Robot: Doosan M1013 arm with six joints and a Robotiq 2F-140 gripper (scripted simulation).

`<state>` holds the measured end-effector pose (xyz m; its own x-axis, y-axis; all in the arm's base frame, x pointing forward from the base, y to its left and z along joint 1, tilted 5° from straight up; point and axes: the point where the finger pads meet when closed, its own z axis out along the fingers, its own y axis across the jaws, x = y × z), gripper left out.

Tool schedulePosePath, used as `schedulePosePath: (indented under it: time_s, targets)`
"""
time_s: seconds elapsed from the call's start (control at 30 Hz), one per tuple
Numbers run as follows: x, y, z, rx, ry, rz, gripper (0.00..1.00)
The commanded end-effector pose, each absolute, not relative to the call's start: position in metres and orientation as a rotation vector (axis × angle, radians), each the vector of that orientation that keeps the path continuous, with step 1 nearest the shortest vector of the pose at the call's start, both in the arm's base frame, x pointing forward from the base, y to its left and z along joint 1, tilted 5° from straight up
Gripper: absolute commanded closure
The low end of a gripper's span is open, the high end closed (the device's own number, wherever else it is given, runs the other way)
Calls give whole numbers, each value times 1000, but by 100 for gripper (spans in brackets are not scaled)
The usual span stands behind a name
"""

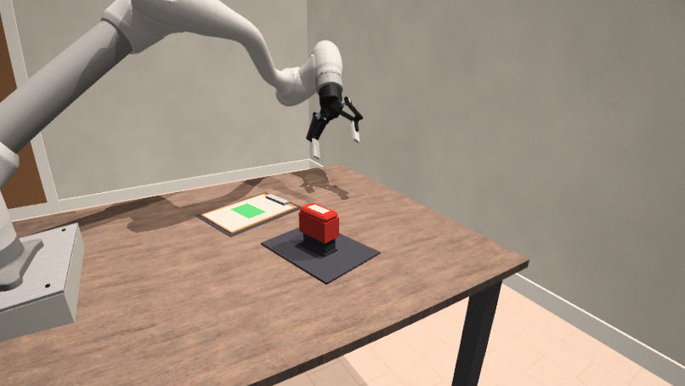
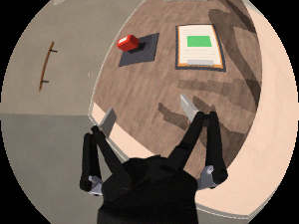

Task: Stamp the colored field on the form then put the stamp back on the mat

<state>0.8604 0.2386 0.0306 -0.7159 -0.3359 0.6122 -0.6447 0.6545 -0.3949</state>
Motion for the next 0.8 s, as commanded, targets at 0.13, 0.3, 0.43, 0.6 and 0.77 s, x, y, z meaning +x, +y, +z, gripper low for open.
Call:
schedulePosePath:
  time_s: [0.13, 0.3, 0.43, 0.6, 0.77]
  targets:
    - [860, 239, 31, 763, -2378, 834, 0]
    - [860, 239, 31, 763, -2378, 834, 0]
    - [860, 239, 31, 763, -2378, 834, 0]
    - [860, 239, 31, 764, -2377, 834, 0]
    - [860, 235, 35, 794, -2368, 813, 0]
